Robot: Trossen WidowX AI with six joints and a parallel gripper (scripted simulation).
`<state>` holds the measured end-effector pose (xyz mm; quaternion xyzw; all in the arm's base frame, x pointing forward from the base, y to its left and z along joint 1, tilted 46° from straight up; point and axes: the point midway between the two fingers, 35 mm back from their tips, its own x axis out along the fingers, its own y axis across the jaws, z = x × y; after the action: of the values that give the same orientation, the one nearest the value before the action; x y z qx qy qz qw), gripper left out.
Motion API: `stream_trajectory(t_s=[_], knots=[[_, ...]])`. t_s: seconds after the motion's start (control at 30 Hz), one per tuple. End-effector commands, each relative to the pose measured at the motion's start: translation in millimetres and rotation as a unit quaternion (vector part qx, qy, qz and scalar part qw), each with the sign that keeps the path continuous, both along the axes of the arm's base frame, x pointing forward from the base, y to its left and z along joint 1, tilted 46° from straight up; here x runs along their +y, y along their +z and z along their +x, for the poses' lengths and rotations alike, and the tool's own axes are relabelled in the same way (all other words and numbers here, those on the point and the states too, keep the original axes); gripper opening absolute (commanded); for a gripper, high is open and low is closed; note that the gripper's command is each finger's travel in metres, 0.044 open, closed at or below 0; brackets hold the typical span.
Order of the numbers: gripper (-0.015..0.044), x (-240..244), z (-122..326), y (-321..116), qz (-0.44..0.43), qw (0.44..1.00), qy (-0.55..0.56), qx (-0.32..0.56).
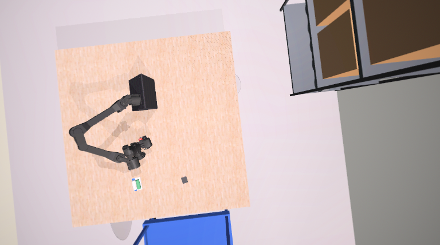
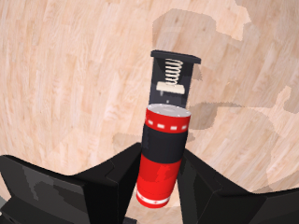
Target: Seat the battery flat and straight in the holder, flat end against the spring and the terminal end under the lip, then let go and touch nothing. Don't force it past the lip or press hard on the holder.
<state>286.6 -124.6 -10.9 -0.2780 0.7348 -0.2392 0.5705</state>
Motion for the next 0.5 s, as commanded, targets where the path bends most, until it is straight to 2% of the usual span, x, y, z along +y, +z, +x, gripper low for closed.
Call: stream_trajectory(t_s=[0.0,0.47], knots=[[0.0084,-7.8,-1.0,-5.7,-0.005,1.000,-0.022,0.017],[0.0084,-15.7,-1.5,-13.8,-0.010,0.997,-0.055,0.050]])
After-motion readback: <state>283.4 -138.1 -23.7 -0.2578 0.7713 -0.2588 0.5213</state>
